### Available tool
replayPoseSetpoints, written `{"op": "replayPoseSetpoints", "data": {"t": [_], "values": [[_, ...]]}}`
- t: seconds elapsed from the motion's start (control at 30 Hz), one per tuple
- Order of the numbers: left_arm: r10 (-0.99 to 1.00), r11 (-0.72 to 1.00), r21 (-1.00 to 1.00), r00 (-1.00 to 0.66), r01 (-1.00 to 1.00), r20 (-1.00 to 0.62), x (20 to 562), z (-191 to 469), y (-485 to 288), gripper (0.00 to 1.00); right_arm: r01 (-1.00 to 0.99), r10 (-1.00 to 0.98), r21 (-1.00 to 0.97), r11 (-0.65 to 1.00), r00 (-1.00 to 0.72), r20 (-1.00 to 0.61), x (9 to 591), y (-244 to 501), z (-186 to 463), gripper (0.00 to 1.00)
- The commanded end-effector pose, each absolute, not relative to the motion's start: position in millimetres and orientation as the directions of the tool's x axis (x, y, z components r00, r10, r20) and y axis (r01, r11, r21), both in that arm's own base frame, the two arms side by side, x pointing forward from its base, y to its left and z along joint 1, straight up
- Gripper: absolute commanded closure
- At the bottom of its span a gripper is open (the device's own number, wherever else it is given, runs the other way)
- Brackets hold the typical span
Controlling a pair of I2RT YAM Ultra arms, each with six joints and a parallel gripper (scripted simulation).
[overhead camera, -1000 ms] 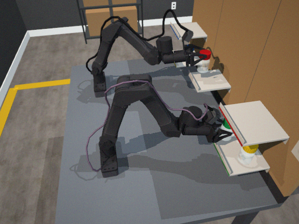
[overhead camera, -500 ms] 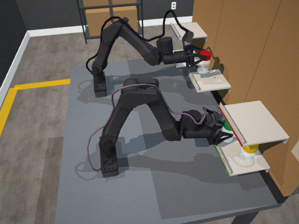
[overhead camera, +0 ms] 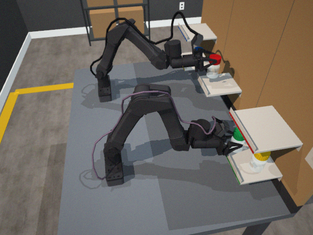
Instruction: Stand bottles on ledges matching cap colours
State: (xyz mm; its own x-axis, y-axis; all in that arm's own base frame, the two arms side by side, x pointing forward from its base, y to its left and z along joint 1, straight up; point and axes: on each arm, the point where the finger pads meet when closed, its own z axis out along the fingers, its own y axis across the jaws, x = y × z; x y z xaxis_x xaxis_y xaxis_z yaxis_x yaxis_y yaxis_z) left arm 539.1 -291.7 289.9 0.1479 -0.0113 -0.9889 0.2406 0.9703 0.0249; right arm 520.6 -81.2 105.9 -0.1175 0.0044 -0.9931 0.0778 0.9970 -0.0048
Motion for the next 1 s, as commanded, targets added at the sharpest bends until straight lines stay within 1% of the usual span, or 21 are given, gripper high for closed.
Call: {"op": "replayPoseSetpoints", "data": {"t": [0.0, 0.17, 0.27, 0.4, 0.43, 0.47, 0.63, 0.97], "values": [[-0.058, 0.971, -0.001, 0.233, 0.239, -0.971, 535, 313, -294, 0.51, 0.079, -0.009, -0.01, 0.997, -0.011, -1.0, 524, -82, 138, 0.48], [-0.058, 0.97, 0.001, 0.236, 0.241, -0.97, 533, 297, -294, 0.51, 0.079, -0.009, -0.01, 0.997, -0.011, -1.0, 524, -82, 138, 0.48], [-0.032, 0.969, 0.015, 0.185, 0.248, -0.982, 536, 281, -298, 0.51, 0.079, -0.009, -0.01, 0.997, -0.011, -1.0, 524, -82, 138, 0.48], [-0.039, 0.97, 0.013, 0.208, 0.243, -0.977, 534, 281, -296, 0.51, 0.079, -0.009, -0.01, 0.997, -0.011, -1.0, 524, -82, 138, 0.48], [-0.044, 0.97, 0.01, 0.215, 0.241, -0.976, 534, 280, -296, 0.51, 0.078, -0.012, -0.012, 0.997, 0.008, -1.0, 526, -82, 147, 0.48], [-0.037, 0.97, 0.014, 0.205, 0.242, -0.978, 534, 273, -297, 0.51, 0.073, -0.003, -0.006, 0.997, -0.033, -0.999, 520, -80, 133, 0.48], [-0.026, 0.97, 0.022, 0.192, 0.243, -0.981, 535, 256, -298, 0.51, 0.076, 0.001, -0.003, 0.997, -0.058, -0.998, 513, -81, 123, 0.48], [-0.037, 0.97, 0.015, 0.208, 0.244, -0.977, 534, 267, -298, 0.51, 0.078, -0.005, -0.009, 0.997, -0.057, -0.998, 516, -81, 123, 0.48]]}}
